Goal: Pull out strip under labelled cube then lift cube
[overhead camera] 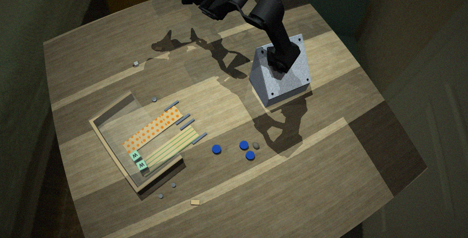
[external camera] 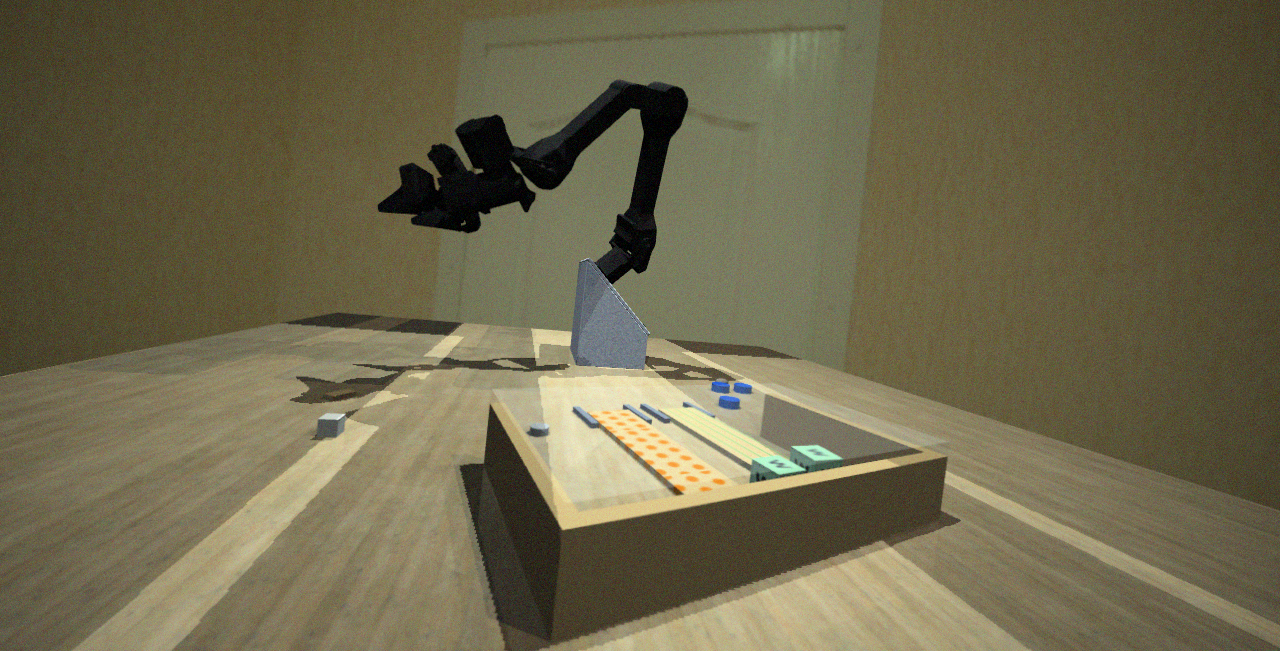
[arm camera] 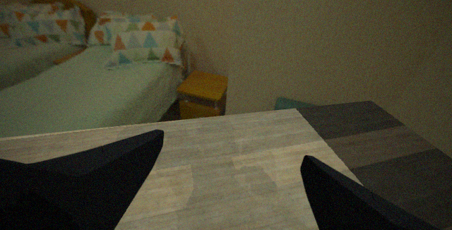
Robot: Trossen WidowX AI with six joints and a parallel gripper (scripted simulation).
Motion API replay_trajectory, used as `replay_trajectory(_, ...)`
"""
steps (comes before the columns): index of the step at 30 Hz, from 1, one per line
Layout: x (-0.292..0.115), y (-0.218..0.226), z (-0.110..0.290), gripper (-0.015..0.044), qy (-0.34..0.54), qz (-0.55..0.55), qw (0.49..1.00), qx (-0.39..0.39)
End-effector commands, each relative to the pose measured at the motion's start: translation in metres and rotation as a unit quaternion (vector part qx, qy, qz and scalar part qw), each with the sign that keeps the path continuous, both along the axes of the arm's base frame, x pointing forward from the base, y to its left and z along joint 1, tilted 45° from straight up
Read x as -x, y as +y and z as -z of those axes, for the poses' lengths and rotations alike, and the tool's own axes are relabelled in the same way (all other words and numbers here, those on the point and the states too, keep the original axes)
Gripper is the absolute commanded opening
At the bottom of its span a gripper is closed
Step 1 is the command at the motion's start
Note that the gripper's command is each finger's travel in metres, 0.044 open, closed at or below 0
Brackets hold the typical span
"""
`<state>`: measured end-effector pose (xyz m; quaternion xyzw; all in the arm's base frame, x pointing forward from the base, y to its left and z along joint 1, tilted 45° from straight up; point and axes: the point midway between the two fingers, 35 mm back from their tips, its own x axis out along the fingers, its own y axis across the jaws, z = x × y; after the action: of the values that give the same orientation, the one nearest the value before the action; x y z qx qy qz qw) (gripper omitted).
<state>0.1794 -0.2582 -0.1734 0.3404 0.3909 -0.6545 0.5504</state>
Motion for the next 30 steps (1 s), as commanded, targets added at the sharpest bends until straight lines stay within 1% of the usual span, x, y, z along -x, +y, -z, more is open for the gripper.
replay_trajectory(1, -0.002, 0.001, -0.001, 0.0400, -0.004, -0.004, 1.000, -0.002)
replay_trajectory(3, -0.019, 0.009, -0.007, 0.0400, -0.036, -0.035, 0.999, -0.014)
replay_trajectory(7, -0.067, 0.041, -0.032, 0.0400, -0.130, -0.137, 0.981, -0.049)
replay_trajectory(10, -0.099, 0.070, -0.055, 0.0400, -0.196, -0.219, 0.953, -0.074)
replay_trajectory(13, -0.124, 0.103, -0.079, 0.0400, -0.254, -0.299, 0.915, -0.095)
replay_trajectory(16, -0.142, 0.139, -0.106, 0.0400, -0.308, -0.381, 0.865, -0.114)
replay_trajectory(20, -0.154, 0.191, -0.144, 0.0400, -0.371, -0.486, 0.780, -0.135)
replay_trajectory(23, -0.153, 0.231, -0.174, 0.0400, -0.413, -0.560, 0.703, -0.150)
replay_trajectory(27, -0.139, 0.281, -0.209, 0.0400, -0.457, -0.644, 0.591, -0.164)
replay_trajectory(28, -0.136, 0.287, -0.214, 0.0400, -0.462, -0.654, 0.576, -0.166)
replay_trajectory(30, -0.135, 0.289, -0.215, 0.0400, -0.463, -0.657, 0.571, -0.166)
